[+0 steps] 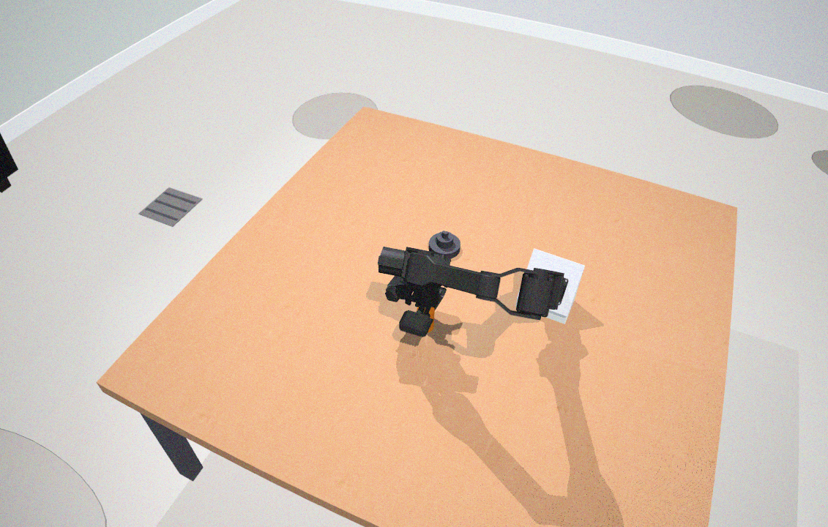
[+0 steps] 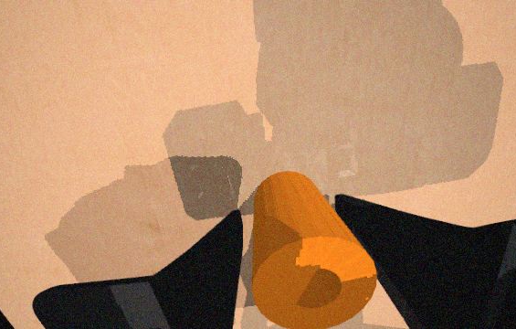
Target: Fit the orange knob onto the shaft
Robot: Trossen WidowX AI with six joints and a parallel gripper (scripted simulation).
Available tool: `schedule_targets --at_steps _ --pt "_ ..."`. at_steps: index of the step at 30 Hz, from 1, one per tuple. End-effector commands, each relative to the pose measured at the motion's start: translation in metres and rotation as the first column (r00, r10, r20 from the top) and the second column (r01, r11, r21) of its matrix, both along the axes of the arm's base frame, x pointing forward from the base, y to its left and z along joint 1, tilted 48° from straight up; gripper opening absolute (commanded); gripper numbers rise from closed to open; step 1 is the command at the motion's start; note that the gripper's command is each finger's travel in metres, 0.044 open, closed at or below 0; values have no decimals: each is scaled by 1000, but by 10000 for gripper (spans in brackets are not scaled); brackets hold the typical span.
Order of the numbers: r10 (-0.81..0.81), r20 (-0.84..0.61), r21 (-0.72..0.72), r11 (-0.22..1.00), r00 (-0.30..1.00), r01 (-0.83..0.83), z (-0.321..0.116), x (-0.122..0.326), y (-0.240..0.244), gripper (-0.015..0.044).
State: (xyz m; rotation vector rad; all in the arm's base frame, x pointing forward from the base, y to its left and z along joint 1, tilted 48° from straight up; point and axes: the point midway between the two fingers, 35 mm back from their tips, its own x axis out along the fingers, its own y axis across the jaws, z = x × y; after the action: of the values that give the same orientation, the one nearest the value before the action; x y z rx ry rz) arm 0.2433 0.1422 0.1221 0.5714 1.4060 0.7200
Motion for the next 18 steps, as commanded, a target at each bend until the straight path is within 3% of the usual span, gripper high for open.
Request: schedule_targets --at_steps 1,7,12,18 --pt "-3 0 -3 1000 1000 3 0 0 0 177" --pt "-3 0 -3 1000 1000 3 0 0 0 138" --pt "-15 1 -9 1000 1000 15 7 3 -11 6" --pt "-44 0 -21 999 999 44 27 8 -37 0"
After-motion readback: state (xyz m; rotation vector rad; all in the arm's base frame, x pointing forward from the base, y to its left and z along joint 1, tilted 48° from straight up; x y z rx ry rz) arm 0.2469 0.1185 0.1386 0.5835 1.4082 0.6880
